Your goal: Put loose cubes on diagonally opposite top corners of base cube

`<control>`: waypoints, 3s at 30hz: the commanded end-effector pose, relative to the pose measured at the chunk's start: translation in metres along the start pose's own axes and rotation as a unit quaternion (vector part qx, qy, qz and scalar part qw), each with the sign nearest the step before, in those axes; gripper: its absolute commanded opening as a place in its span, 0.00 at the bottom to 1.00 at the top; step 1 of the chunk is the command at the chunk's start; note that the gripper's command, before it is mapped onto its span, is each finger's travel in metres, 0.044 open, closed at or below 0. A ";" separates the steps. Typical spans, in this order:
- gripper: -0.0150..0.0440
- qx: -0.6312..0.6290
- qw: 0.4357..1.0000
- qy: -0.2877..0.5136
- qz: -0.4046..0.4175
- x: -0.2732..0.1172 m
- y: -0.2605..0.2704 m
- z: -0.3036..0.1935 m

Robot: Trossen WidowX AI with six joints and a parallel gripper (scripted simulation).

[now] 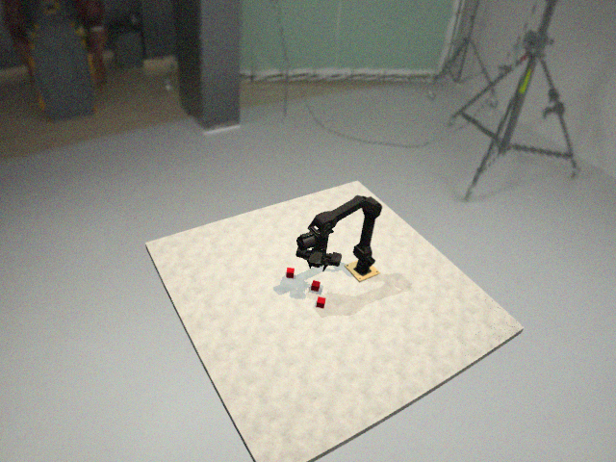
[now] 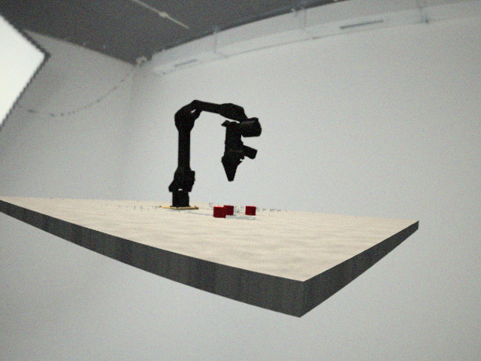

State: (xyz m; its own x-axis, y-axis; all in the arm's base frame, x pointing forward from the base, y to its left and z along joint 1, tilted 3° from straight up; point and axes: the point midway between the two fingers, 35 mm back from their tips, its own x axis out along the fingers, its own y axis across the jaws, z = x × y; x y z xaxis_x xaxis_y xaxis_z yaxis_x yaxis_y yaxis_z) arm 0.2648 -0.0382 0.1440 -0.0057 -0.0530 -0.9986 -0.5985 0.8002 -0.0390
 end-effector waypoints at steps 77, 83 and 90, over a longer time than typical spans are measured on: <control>0.43 0.005 1.000 0.002 0.006 0.015 0.000 0.001; 0.43 0.005 1.000 0.002 0.006 -0.004 0.002 -0.001; 0.43 0.057 0.998 0.002 0.006 -0.004 0.004 0.003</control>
State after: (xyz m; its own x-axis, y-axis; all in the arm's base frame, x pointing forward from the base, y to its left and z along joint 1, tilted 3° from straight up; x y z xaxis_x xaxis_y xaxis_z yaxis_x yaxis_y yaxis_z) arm 0.2636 -0.0360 0.1474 -0.0163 -0.0488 -0.9987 -0.5515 0.8336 -0.0317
